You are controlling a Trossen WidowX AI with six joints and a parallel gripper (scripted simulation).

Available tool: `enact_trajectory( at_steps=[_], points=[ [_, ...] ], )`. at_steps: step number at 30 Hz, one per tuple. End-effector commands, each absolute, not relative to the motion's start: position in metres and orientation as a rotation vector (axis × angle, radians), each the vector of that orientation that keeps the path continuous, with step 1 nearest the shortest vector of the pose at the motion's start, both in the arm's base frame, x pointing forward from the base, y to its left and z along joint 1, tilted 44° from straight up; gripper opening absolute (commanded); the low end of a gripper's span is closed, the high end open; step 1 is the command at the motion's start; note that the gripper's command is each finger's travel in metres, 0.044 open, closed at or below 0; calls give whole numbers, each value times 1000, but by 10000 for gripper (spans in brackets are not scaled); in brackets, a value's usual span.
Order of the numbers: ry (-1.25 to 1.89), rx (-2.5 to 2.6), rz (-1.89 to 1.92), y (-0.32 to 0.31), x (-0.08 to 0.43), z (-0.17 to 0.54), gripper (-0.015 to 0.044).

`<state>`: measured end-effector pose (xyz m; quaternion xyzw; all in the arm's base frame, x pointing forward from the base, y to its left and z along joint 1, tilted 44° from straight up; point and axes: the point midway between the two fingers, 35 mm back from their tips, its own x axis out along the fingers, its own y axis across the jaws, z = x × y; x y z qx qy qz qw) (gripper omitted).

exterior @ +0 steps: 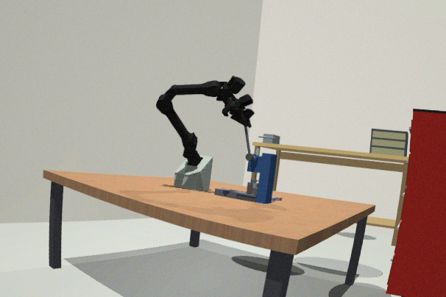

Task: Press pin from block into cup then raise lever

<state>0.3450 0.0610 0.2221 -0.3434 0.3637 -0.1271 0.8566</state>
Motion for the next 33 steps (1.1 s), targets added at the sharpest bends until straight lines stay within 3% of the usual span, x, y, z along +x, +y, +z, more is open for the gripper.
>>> enact_trajectory(
  at_steps=[1,33],
  points=[
    [769,-726,-269,60,341,221,0],
    [770,-727,-269,55,325,217,0]
  ],
)
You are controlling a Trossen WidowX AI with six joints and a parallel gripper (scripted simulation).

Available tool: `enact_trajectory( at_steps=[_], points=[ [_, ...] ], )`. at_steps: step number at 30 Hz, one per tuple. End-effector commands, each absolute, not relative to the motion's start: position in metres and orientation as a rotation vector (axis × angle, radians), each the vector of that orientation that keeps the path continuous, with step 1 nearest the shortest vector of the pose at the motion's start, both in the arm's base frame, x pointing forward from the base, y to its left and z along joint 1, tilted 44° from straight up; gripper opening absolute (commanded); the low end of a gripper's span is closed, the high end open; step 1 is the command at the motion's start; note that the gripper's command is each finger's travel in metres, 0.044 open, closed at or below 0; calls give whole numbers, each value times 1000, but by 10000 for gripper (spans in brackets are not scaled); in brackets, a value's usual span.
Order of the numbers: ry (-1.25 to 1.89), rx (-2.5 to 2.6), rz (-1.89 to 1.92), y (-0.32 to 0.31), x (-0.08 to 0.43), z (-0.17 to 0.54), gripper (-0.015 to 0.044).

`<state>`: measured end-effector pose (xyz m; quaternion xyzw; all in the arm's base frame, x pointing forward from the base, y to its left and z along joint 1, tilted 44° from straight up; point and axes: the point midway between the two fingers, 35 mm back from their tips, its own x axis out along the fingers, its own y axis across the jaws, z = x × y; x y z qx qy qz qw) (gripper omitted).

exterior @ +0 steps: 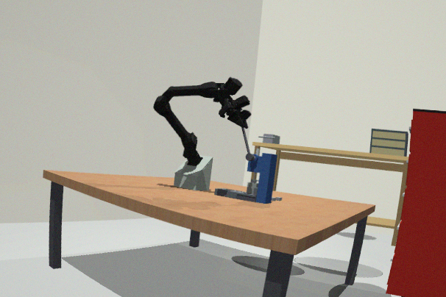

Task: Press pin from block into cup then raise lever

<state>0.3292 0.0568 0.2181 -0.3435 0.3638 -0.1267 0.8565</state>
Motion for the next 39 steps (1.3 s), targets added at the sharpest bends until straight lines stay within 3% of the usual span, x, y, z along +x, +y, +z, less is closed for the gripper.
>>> enact_trajectory(
  at_steps=[1,39],
  points=[
    [770,-727,-269,55,325,216,0],
    [770,-727,-269,48,307,210,0]
  ],
)
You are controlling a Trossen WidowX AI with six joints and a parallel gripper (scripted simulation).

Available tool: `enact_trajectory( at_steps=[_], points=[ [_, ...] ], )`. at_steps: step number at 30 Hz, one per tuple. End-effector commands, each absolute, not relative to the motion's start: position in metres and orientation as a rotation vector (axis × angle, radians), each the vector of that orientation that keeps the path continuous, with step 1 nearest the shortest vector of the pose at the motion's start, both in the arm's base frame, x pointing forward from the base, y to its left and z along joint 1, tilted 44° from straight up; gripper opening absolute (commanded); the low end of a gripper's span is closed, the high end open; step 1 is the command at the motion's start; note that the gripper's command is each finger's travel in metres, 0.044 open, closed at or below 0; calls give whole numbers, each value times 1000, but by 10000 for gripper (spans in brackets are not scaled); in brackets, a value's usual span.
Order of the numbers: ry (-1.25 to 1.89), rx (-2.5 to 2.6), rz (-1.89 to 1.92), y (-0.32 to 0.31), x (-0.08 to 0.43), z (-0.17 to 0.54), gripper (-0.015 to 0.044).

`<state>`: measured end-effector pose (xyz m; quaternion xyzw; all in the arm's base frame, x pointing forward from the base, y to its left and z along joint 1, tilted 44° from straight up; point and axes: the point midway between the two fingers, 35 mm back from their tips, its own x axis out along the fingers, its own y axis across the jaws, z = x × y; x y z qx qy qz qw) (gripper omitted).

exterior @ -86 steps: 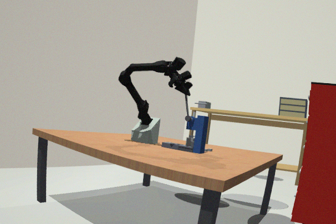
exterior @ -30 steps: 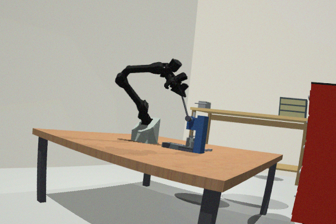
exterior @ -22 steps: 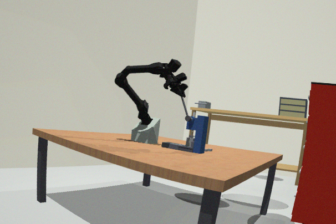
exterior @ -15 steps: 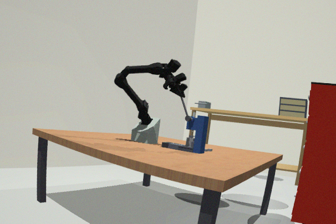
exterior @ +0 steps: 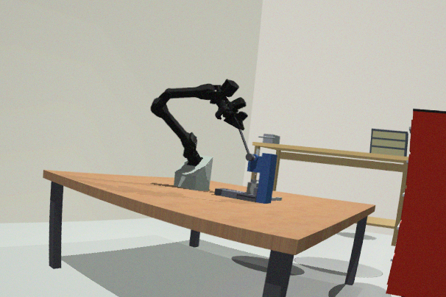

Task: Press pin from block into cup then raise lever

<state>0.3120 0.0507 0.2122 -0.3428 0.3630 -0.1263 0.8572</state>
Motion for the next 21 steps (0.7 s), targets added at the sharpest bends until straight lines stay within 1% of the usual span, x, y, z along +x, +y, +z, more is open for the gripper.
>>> enact_trajectory(
  at_steps=[1,21],
  points=[
    [771,-727,-269,48,307,210,0],
    [771,-728,-269,44,298,206,0]
  ],
)
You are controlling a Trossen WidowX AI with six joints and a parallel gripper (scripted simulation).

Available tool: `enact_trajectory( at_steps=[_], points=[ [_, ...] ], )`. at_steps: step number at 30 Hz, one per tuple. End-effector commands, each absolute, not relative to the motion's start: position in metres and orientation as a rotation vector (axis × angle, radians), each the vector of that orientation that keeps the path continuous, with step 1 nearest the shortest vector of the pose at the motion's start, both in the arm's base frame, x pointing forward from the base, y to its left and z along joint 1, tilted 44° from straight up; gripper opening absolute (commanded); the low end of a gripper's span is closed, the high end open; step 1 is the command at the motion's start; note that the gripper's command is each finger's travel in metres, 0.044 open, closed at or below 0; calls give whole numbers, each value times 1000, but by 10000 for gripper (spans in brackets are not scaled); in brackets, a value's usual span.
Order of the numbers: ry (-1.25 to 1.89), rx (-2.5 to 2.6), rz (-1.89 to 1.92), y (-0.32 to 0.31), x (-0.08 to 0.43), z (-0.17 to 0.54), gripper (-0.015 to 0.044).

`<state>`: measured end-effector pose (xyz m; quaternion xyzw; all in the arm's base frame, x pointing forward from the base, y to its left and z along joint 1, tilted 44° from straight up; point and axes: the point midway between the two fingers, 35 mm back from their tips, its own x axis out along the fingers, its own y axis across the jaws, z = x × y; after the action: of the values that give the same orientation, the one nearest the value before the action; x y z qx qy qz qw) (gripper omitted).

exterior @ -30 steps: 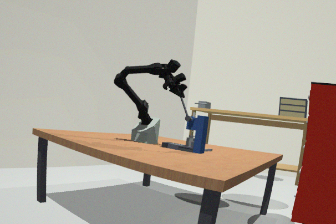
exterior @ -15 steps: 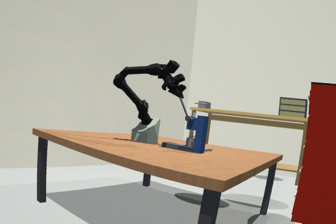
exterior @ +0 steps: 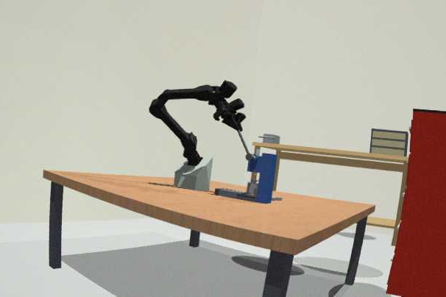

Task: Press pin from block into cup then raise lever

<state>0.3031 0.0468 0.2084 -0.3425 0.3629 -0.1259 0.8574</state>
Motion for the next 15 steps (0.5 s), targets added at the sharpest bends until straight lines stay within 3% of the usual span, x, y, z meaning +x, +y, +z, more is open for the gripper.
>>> enact_trajectory(
  at_steps=[1,15],
  points=[
    [771,-728,-269,44,298,206,0],
    [771,-728,-269,41,292,203,0]
  ],
)
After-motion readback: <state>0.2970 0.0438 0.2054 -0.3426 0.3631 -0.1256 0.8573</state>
